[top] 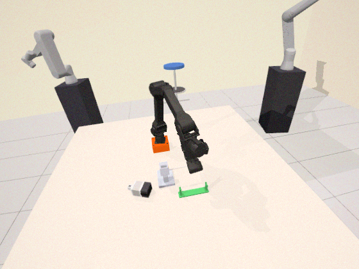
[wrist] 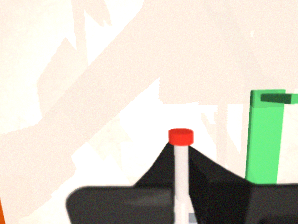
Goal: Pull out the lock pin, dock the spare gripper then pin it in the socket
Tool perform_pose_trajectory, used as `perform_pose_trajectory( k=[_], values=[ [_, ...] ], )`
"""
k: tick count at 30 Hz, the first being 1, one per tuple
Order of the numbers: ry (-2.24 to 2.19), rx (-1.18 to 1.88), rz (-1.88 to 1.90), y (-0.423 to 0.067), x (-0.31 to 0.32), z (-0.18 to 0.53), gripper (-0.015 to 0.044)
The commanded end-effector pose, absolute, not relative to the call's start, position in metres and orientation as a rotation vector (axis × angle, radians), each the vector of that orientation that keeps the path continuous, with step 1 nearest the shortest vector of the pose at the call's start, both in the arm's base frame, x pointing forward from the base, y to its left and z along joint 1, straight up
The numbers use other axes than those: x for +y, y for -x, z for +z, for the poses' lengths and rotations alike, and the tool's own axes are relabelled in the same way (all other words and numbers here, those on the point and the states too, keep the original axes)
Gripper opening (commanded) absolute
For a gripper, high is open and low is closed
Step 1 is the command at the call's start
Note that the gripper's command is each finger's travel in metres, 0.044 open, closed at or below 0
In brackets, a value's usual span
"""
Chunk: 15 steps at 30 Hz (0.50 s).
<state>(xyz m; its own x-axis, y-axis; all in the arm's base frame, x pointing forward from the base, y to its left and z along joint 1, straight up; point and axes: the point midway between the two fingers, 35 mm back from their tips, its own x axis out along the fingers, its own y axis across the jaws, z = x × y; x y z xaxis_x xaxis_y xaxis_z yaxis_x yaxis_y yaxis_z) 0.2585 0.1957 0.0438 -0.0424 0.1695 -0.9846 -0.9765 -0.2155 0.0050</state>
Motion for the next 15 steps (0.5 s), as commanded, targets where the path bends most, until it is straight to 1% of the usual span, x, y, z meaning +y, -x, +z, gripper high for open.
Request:
perform_pose_trajectory(
  k=[1, 15],
  values=[
    [1.22, 0.984, 1.458, -0.259, 0.199, 0.046, 0.0],
    [1.217, 0.996, 1.463, -0.257, 0.21, 0.048, 0.0]
  ],
)
